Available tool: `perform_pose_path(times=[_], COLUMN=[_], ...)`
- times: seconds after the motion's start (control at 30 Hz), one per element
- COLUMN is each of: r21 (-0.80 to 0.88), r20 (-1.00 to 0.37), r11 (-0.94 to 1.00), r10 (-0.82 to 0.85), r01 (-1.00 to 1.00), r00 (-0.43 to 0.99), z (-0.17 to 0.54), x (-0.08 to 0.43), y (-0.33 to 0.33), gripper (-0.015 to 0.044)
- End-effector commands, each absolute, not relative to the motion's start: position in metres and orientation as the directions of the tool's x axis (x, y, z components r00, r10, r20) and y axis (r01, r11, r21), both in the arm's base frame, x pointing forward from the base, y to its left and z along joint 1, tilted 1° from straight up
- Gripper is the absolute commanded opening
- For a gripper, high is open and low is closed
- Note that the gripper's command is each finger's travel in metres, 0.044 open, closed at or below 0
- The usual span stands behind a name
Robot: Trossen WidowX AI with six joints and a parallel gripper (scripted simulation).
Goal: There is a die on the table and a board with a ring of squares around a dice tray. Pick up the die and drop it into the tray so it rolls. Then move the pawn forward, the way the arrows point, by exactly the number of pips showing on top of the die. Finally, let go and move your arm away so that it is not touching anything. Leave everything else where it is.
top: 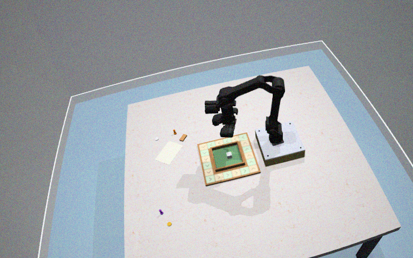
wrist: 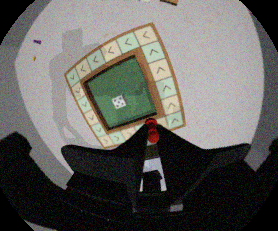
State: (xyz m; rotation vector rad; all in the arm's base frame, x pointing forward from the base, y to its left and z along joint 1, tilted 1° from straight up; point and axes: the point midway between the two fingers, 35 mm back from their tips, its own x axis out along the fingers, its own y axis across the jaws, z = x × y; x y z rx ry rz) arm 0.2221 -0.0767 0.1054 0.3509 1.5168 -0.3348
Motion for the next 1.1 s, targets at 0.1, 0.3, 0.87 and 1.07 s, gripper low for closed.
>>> perform_pose_path(times=[0.1,0.3,0.87,1.07], r21=[0.012,0.012,0.01,0.01], r20=[-0.999,-0.999,-0.999,-0.999], r11=[0.906,0.906,0.905,0.905], r10=[-0.001,-0.003,-0.005,-0.005], r01=[0.423,0.424,0.425,0.425], r00=[0.032,0.034,0.036,0.035], z=[0.092,0.078,0.039,0.018], x=[0.247,0.265,0.289,0.289], y=[-0.097,-0.113,-0.139,-0.138], gripper=[0.0,0.0,0.0,0.0])
